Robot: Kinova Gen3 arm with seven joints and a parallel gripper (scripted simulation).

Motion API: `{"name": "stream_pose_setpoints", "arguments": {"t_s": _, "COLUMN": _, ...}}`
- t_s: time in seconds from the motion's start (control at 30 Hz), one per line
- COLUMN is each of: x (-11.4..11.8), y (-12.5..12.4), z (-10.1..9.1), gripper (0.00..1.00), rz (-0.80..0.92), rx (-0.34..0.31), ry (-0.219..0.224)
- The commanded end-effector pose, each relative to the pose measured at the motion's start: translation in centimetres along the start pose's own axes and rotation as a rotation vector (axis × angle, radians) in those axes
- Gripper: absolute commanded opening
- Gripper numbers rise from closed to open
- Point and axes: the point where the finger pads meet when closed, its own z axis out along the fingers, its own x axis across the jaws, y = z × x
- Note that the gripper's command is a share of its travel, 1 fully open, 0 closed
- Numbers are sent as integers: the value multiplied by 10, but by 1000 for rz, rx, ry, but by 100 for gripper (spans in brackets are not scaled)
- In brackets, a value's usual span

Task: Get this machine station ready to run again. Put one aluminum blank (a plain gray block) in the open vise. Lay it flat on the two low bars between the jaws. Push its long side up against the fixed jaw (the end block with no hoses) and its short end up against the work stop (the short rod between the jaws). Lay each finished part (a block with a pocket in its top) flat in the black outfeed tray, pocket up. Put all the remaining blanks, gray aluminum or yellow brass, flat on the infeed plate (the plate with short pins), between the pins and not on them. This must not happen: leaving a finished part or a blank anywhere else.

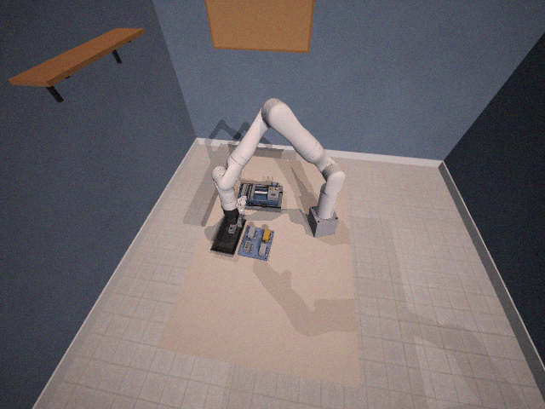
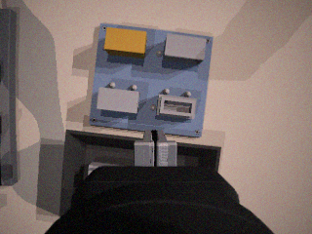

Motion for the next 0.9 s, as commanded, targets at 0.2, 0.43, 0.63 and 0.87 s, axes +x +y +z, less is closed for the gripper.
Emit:
{"name": "stream_pose_setpoints", "arguments": {"t_s": 0.2, "x": 0, "y": 1, "z": -1, "gripper": 0, "rz": 0, "rx": -2, "ry": 1}}
{"name": "stream_pose_setpoints", "arguments": {"t_s": 0.43, "x": 0, "y": 1, "z": 0, "gripper": 0, "rz": 0, "rx": -2, "ry": 1}}
{"name": "stream_pose_setpoints", "arguments": {"t_s": 0.63, "x": 0, "y": 1, "z": 5, "gripper": 0, "rz": 0, "rx": -2, "ry": 1}}
{"name": "stream_pose_setpoints", "arguments": {"t_s": 0.87, "x": 0, "y": 1, "z": 11, "gripper": 0, "rz": 0, "rx": -2, "ry": 1}}
